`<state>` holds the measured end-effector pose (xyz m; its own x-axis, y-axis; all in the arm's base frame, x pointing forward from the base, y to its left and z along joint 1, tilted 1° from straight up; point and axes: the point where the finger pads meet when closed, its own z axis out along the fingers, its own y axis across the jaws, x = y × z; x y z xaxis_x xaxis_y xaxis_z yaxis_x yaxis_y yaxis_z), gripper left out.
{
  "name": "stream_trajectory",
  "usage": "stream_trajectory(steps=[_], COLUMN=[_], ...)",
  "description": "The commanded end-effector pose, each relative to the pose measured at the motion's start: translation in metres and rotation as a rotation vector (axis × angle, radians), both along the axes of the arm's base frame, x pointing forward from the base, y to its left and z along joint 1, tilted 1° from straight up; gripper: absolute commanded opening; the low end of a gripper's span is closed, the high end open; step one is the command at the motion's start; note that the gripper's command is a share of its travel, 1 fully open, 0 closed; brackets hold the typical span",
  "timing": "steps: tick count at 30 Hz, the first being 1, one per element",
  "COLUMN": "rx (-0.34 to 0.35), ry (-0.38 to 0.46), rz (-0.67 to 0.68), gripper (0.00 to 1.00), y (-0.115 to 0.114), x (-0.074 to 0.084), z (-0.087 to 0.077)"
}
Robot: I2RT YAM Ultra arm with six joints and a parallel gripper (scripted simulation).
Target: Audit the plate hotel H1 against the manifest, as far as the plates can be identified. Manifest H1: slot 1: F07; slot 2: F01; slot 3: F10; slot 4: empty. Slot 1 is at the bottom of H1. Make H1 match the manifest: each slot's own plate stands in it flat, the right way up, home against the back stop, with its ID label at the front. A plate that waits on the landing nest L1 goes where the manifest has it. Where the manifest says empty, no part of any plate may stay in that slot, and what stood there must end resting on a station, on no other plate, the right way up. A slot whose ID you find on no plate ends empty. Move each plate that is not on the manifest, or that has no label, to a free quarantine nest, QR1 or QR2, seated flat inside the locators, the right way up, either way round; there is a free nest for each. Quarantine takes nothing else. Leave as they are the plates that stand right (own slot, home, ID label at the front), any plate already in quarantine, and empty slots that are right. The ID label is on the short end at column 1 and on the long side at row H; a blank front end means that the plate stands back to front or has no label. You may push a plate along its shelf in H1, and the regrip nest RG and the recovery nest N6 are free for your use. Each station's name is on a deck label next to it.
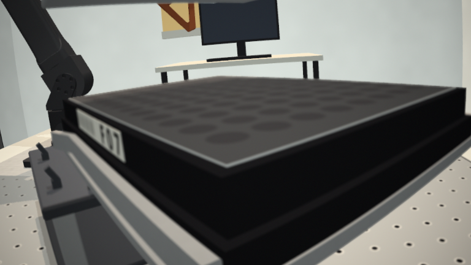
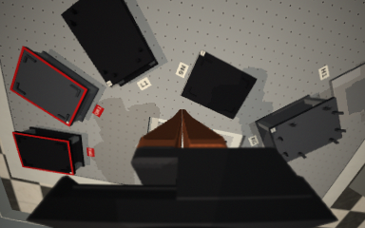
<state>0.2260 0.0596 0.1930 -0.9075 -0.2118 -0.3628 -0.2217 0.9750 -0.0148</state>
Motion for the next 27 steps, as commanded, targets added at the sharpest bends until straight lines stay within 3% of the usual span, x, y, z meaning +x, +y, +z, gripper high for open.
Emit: stream_trajectory(steps=[1, 3, 4, 5, 8, 10, 12, 14, 25, 27], rx=[0.003, 0.009, 0.003, 0.004, -0.004, -0.004, -0.004, 0.001, -0.034, -0.034], ry=[0.019, -0.006, 0.036, 0.05, 0.103, 0.103, 0.115, 0.089, 0.313, 0.313], rz=[-0.023, -0.023, -0.042, -0.068, -0.134, -0.134, -0.125, -0.125, -0.209, -0.209], gripper=[0.0, 0.0, 0.0, 0.0, 0.0, 0.0, 0.0, 0.0, 0.0, 0.0], y=[-0.01, -0.013, -0.017, -0.017, -0.025, -0.025, -0.03, -0.034, -0.041, -0.041], x=[-0.011, -0.006, -0.013, -0.005, -0.008, -0.008, -0.02, -0.016, 0.015, 0.015], z=[-0.006, -0.008, -0.011, -0.008, -0.014, -0.014, -0.024, -0.027, 0.0, 0.0])
